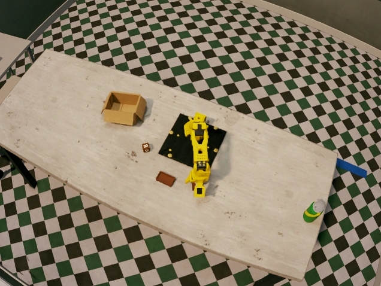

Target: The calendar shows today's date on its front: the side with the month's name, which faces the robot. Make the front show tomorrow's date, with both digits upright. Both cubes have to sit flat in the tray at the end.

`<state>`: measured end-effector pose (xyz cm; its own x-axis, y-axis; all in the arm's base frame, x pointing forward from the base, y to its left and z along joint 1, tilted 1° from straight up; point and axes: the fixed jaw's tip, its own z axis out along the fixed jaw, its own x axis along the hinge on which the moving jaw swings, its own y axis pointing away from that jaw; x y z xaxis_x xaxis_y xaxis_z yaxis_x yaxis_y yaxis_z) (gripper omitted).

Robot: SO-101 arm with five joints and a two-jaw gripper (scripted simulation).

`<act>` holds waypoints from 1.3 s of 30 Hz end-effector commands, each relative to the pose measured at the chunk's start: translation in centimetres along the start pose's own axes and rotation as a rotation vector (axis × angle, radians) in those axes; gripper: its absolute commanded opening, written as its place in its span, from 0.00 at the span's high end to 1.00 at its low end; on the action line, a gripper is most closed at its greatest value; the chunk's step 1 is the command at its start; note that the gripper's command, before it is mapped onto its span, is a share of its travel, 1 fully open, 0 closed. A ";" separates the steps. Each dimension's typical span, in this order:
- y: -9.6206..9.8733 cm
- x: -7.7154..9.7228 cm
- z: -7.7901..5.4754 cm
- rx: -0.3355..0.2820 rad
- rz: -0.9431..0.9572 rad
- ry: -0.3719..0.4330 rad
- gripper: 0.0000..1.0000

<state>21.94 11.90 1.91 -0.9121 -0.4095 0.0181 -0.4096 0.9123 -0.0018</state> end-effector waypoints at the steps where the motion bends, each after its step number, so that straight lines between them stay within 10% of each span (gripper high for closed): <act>1: -0.1 -0.4 -1.4 -0.003 0.002 -0.034 0.64; 12: -0.1 -0.2 -4.3 -0.004 0.003 -0.060 0.64; 39: -0.1 -0.3 -4.6 -0.004 0.003 -0.077 0.64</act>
<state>22.04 11.95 5.60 -0.9121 -0.4095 -0.0218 -0.4096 0.9123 -0.0001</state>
